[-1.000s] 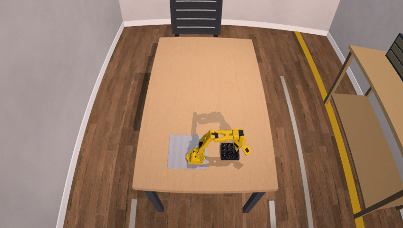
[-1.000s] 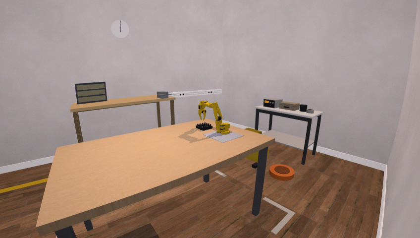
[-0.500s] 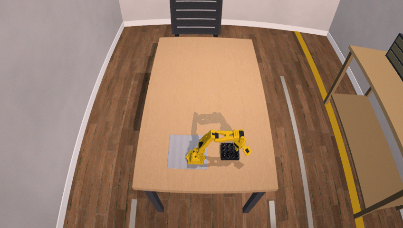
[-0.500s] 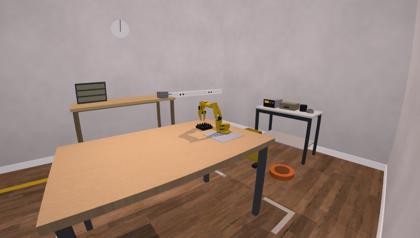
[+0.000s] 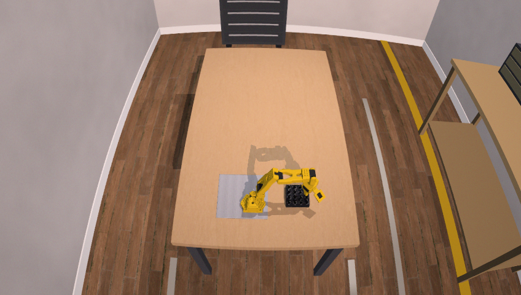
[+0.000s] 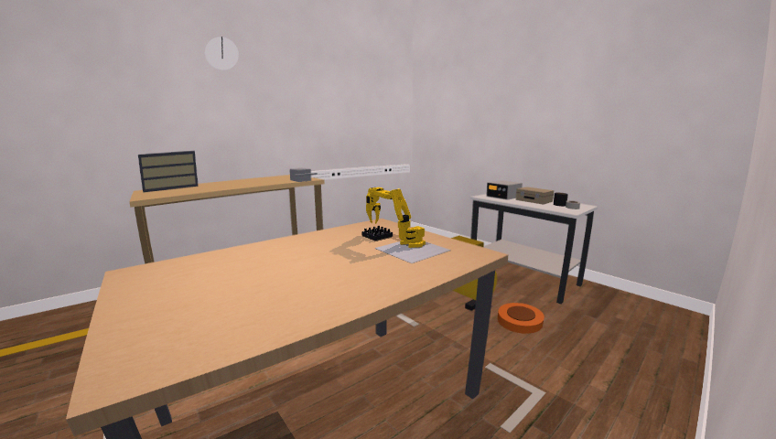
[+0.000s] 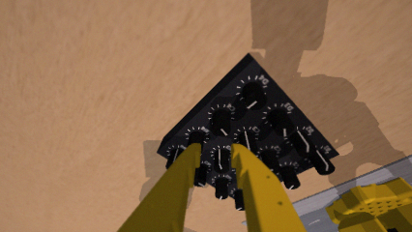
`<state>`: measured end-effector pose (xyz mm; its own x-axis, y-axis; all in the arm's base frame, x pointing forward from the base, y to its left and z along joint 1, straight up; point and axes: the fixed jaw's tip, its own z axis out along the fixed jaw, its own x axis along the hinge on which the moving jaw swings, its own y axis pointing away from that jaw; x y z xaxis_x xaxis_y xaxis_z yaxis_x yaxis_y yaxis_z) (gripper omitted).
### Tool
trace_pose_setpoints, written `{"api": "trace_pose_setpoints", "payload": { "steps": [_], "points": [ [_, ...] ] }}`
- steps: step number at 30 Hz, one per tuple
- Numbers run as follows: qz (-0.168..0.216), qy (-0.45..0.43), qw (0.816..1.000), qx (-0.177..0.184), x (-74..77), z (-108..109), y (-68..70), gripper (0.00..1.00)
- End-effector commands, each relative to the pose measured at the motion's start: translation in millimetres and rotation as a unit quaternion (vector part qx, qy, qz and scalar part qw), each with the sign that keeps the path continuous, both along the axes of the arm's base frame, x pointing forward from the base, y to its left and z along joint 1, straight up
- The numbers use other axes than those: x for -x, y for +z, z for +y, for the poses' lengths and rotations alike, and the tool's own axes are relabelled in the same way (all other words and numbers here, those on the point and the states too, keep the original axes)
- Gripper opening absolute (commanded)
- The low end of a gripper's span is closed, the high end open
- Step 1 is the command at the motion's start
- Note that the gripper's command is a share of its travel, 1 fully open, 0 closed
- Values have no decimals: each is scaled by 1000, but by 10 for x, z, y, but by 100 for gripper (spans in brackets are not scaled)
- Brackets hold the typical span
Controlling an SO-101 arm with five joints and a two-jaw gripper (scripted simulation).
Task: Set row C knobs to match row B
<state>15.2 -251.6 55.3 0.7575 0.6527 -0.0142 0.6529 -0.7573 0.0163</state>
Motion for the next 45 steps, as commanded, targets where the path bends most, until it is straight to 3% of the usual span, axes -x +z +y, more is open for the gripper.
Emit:
{"api": "trace_pose_setpoints", "payload": {
  "steps": [1, 45],
  "points": [
    [0, -6, 1000, -13, 10, 26, -65, 10],
    [0, -6, 1000, -13, 20, 52, -130, 10]
  ]
}}
